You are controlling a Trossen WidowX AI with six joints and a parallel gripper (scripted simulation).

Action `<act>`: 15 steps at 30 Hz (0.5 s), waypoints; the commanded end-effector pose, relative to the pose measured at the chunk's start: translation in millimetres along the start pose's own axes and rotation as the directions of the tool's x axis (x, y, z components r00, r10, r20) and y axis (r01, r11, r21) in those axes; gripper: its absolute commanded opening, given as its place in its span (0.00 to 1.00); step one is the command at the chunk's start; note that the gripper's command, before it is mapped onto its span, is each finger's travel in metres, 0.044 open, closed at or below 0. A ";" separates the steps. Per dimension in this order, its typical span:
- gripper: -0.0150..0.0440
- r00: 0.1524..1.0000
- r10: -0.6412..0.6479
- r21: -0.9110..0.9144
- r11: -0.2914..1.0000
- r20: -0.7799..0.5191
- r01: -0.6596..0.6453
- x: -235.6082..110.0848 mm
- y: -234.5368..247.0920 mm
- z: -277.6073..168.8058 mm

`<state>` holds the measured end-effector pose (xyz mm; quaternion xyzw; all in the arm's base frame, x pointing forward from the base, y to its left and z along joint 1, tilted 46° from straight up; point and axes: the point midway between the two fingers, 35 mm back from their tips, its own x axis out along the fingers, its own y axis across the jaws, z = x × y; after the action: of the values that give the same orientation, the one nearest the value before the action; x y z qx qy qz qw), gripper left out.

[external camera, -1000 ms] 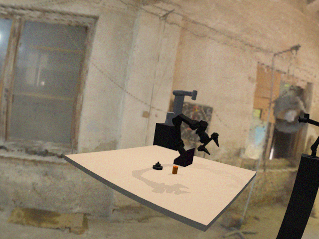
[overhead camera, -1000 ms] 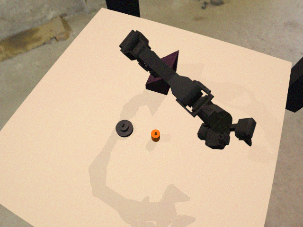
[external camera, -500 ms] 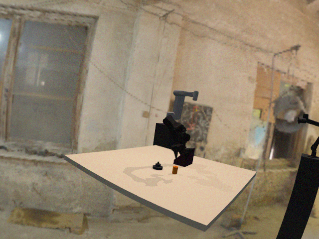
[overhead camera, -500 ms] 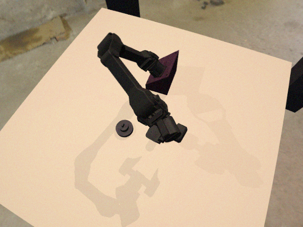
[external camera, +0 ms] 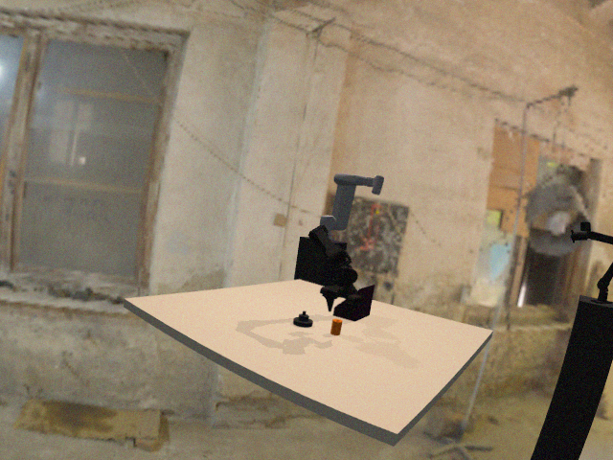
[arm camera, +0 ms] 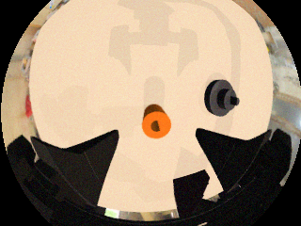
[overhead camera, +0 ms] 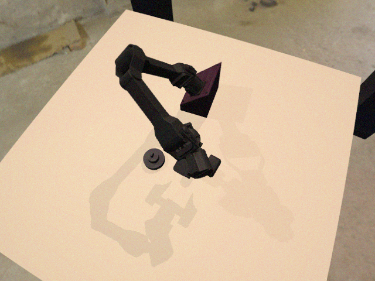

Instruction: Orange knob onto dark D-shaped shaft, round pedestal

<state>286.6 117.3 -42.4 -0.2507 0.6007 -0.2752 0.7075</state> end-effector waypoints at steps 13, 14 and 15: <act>1.00 1.000 -0.004 -0.008 1.000 0.004 0.004 27.2 0.9 -0.5; 1.00 1.000 -0.004 -0.008 1.000 0.004 0.004 28.8 0.9 -0.4; 1.00 1.000 -0.004 -0.008 1.000 0.004 0.004 30.5 0.9 -0.4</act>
<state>290.3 100.4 -60.8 -0.2507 0.6000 -0.2741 0.7085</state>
